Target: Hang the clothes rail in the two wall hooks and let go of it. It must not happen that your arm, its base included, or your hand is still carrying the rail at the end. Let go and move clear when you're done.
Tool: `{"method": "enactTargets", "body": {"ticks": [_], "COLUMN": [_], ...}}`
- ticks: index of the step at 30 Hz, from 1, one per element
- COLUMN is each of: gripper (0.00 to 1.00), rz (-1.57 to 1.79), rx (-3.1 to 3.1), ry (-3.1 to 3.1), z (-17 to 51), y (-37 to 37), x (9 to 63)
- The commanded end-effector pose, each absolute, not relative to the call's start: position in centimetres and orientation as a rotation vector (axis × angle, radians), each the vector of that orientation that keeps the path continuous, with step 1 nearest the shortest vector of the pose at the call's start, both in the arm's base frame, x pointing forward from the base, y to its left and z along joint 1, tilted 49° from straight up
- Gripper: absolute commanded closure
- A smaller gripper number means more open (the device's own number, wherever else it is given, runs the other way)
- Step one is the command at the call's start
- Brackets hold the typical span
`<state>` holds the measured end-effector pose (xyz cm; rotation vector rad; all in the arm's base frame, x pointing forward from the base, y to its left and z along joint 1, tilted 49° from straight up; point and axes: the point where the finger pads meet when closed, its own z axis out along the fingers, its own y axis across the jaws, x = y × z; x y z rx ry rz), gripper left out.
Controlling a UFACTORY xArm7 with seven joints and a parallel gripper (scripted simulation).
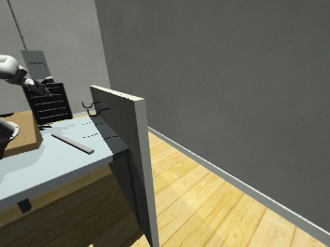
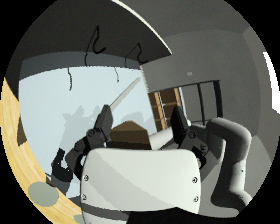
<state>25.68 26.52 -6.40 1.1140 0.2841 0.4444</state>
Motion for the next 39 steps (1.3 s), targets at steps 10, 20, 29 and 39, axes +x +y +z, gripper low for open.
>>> {"method": "enactTargets", "body": {"ticks": [10, 20, 29, 39], "gripper": [0.0, 0.0, 0.0, 0.0], "rz": [0.291, 0.209, 0.159, 0.121], "rx": [1.374, 1.541, 1.67, 1.811], "ry": [0.206, 0.116, 0.025, -0.105], "z": [-3.9, -1.7, 0.3, 3.1], "y": [24.7, 23.3, 22.0, 20.3], "x": [28.8, 30.5, 31.7, 32.9]}}
